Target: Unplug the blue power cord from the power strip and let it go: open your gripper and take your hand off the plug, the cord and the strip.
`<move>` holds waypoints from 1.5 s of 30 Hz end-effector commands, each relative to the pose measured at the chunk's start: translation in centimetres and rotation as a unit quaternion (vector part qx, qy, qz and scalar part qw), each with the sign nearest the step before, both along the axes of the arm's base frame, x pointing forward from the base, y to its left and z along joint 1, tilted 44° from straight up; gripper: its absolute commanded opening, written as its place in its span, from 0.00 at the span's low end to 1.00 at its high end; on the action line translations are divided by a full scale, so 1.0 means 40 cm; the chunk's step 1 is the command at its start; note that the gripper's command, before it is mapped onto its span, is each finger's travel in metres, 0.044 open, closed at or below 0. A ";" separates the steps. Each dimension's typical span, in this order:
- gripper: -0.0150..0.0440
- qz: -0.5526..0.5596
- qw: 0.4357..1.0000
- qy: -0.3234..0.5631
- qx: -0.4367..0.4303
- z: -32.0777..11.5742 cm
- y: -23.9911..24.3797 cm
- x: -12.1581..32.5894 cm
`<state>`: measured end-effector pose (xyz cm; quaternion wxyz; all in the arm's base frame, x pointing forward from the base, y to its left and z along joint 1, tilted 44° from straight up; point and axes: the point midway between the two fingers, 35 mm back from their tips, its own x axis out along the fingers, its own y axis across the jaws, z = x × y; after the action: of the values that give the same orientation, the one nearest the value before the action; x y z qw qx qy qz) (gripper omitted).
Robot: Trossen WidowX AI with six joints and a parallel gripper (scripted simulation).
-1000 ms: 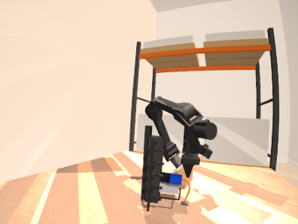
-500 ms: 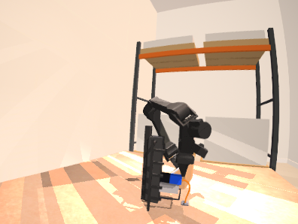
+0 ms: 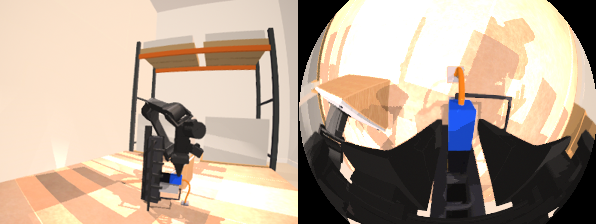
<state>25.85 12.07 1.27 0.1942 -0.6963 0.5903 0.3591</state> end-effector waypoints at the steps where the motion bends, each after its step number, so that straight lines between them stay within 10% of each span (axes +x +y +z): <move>1: 0.53 0.003 1.000 -0.001 -0.002 -0.005 -0.008 0.002; 21: 0.25 0.000 1.000 -0.001 0.000 -0.014 -0.015 0.002; 45: 0.25 0.001 1.000 0.000 0.002 -0.071 0.054 -0.019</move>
<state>26.04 11.57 0.07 0.1796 -0.7044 0.6000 0.3340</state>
